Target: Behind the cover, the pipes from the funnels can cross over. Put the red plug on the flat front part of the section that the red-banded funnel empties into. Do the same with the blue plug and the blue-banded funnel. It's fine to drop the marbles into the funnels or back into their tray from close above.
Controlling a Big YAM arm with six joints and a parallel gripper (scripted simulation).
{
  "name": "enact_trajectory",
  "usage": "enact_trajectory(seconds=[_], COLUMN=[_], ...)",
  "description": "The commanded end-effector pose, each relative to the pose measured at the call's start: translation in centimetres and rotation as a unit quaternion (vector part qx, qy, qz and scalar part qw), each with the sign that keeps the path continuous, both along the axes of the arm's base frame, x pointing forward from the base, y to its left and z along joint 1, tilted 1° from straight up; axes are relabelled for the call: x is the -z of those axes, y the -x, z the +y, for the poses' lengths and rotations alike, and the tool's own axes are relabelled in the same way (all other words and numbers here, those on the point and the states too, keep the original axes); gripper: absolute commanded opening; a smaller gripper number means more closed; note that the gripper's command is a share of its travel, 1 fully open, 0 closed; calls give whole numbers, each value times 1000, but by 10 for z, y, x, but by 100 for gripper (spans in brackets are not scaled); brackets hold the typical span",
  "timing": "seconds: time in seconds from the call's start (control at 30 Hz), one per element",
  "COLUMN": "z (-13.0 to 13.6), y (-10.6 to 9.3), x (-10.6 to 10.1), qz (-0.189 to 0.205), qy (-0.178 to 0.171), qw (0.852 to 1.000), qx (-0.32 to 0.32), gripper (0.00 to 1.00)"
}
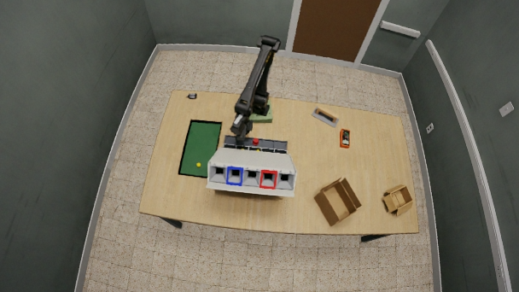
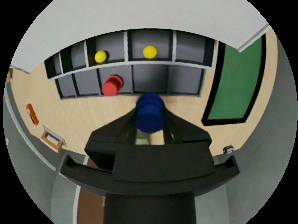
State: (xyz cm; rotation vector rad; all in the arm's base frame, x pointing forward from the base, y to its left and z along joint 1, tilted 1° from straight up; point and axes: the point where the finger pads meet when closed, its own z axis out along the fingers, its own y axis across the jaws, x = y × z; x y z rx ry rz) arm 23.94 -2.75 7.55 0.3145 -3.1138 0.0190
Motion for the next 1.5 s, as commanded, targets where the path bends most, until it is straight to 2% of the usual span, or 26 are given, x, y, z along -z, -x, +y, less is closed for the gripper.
enact_trajectory(seconds=[0.0,0.1,1.0,1.47], z=[-5,-4,-4,-4], y=[-17,-6,-5,-5], x=[-5,6,59,70], qz=[-19,-5,-5,-5], qy=[0,-1,-1,-1], qw=[1000,1000,1000,1000], qx=[3,3,2,2], gripper=[0,0,0,0])
